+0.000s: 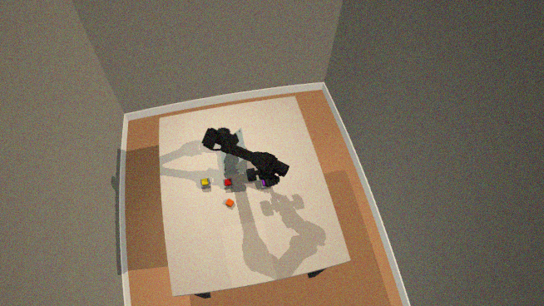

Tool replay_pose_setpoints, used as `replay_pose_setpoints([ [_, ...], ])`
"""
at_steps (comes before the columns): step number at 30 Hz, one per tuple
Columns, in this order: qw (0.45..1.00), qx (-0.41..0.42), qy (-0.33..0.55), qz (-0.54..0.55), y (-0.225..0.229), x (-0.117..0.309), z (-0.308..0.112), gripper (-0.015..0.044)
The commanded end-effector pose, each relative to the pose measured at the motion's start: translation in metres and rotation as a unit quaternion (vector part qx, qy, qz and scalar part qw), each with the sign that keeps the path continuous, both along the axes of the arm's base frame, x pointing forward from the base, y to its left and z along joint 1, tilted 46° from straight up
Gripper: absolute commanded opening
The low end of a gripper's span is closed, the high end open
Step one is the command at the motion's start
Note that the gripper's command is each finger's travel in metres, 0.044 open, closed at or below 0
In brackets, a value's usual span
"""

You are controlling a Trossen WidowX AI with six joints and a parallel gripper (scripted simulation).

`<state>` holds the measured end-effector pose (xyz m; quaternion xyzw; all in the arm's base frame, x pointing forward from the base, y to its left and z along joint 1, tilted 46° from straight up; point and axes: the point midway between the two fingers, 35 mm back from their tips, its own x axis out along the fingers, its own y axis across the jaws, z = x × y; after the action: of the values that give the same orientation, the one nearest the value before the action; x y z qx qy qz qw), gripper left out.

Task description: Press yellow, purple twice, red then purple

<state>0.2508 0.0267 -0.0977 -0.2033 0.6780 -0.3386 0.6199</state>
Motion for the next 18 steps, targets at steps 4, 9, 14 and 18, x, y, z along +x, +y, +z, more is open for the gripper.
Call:
replay_pose_setpoints([
  [4,1.000,0.005,-0.005,-0.002,0.032,0.010,0.030,0.0020],
  [9,1.000,0.005,-0.004,-0.002,0.048,0.012,0.047,0.0020],
  [14,1.000,0.006,-0.004,-0.001,0.035,0.011,0.065,0.0020],
  [18,1.000,0.008,-0.004,0.000,0.000,0.003,0.108,0.0020],
])
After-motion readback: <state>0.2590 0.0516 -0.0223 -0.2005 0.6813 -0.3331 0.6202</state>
